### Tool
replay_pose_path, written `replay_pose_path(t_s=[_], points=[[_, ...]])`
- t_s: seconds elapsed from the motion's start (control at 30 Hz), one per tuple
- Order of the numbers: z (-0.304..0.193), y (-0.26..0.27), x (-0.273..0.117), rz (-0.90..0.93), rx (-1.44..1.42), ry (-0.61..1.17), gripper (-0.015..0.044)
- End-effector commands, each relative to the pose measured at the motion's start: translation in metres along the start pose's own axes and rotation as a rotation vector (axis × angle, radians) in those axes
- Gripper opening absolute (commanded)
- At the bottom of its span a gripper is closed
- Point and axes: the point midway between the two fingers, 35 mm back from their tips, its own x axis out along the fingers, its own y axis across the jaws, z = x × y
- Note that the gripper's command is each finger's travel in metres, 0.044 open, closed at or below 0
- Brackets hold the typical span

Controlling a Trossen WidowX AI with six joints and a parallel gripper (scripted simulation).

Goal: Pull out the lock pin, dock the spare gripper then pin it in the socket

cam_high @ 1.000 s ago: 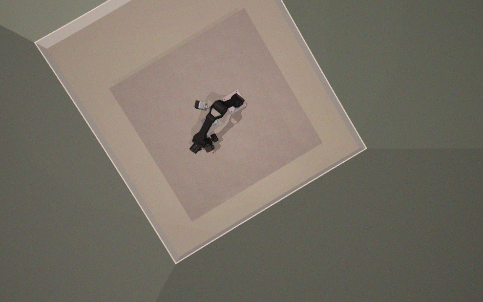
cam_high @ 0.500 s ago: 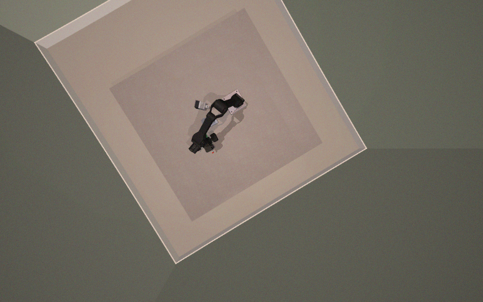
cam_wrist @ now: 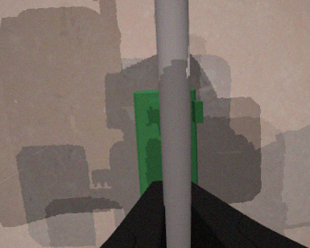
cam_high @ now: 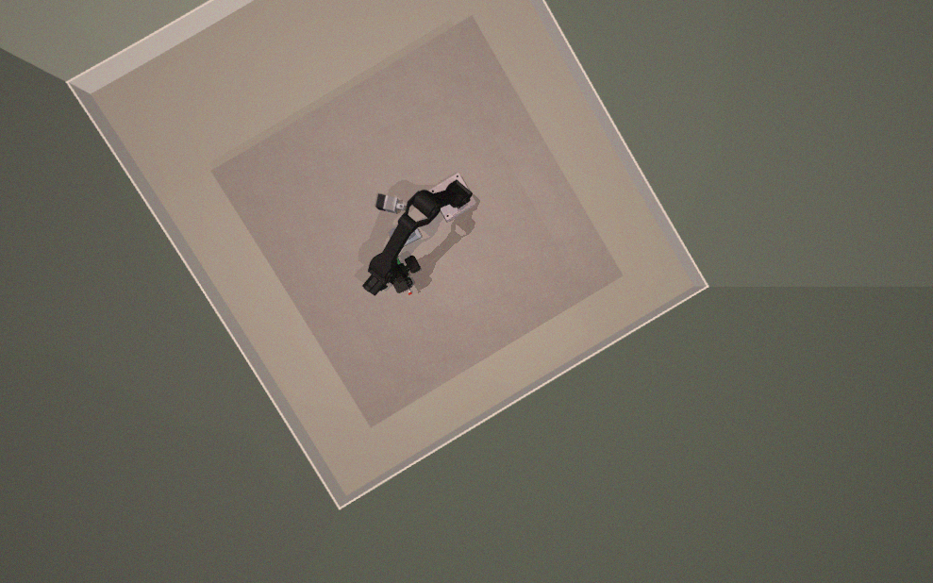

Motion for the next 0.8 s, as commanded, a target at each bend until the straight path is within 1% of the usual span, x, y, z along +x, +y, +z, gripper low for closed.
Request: replay_pose_path(t_s=[0.0, 0.47, 0.77], points=[[-0.012, -0.001, -0.005, 0.002, 0.002, 0.001, 0.0000], [-0.051, -0.002, -0.022, 0.002, -0.003, 0.004, 0.0000], [-0.053, -0.002, -0.013, -0.002, -0.004, 0.007, 0.0000]])
